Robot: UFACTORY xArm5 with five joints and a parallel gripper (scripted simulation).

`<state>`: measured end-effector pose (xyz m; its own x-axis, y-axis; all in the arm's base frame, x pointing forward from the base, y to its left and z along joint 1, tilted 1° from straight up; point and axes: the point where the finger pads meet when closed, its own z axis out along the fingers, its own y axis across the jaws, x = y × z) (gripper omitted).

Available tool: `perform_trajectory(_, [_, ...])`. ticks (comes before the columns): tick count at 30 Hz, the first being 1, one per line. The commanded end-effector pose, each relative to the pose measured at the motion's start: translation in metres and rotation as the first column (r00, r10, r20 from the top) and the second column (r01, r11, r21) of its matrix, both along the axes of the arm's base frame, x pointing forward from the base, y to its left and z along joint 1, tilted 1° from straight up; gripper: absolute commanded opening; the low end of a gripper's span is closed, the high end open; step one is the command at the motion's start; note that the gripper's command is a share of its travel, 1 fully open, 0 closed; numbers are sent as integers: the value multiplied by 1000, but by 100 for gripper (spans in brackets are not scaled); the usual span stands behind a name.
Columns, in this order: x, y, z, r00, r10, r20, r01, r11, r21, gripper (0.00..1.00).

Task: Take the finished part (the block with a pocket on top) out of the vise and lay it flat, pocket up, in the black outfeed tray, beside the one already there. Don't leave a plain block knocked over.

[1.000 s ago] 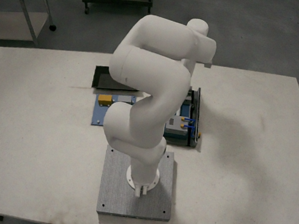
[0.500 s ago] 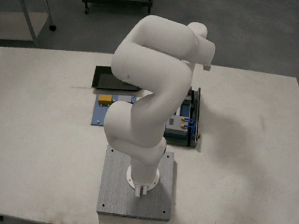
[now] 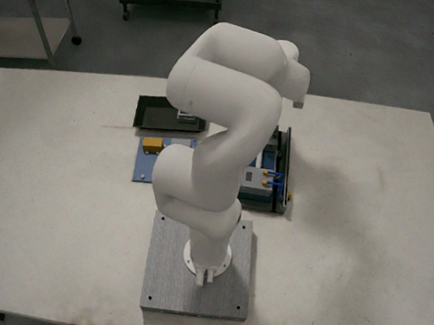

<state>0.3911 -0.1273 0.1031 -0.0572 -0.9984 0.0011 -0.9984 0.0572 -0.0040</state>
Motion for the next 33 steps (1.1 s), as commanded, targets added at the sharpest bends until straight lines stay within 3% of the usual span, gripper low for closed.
perform_trajectory(1, [2, -1, -5, 1000, 0, 4, 0, 1000, -1, 69])
perform_trajectory(12, [2, -1, -16, 1000, 0, 4, 0, 1000, -1, 69])
perform_trajectory(33, [2, -1, -18, 1000, 0, 4, 0, 1000, -1, 69])
